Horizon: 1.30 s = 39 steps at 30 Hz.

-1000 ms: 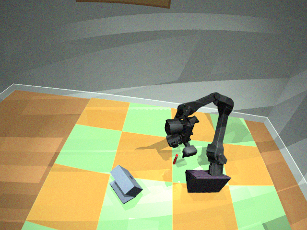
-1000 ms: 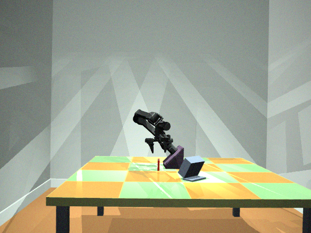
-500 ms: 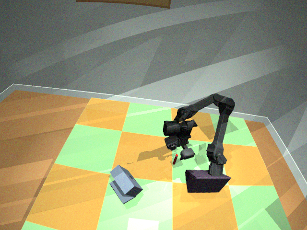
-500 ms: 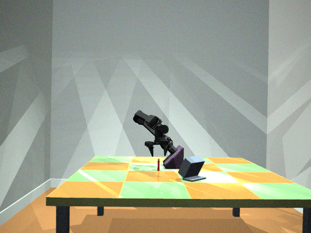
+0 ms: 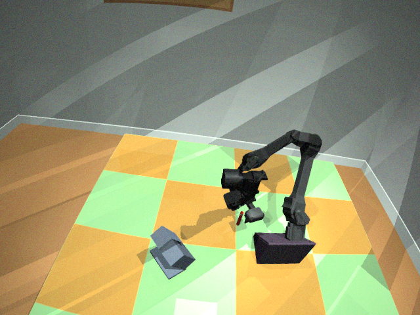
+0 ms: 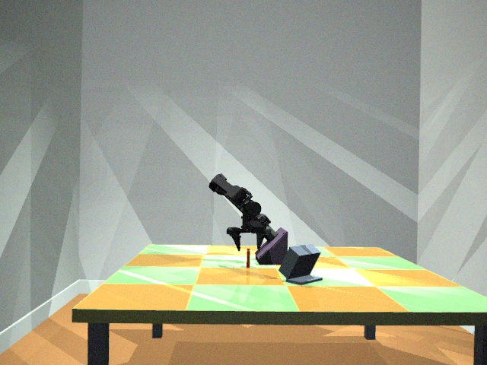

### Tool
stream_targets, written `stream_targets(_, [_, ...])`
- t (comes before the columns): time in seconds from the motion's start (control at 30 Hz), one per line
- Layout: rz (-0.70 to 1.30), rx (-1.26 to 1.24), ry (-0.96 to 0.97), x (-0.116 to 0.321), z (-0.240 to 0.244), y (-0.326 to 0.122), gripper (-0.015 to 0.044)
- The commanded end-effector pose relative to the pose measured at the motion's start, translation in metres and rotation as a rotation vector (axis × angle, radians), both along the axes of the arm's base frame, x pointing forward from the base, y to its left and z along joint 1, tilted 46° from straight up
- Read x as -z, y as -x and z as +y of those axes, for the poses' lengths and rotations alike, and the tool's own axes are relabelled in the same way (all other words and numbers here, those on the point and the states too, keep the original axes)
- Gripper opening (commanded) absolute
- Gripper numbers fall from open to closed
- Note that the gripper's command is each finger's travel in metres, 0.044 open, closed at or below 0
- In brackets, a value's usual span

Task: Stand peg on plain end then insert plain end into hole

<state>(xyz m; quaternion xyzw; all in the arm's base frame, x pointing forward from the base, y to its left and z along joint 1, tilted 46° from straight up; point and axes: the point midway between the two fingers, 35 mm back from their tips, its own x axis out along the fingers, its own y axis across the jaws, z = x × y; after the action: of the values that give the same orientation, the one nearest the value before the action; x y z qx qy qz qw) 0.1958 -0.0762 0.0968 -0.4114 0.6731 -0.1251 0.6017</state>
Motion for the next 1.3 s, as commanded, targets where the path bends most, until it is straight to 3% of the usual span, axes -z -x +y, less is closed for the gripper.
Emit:
stream_targets(0.0, [0.01, -0.004, 0.005, 0.006, -0.005, 0.002, 0.044])
stream_targets(0.67, [0.009, -0.003, 0.013, 0.024, -0.026, 0.002, 0.044])
stream_targets(1.13, [0.0, 0.001, 0.009, 0.021, -0.025, 0.0, 0.0072])
stream_targets(1.27, [0.0, 0.001, 0.009, 0.021, -0.025, 0.0, 0.0046])
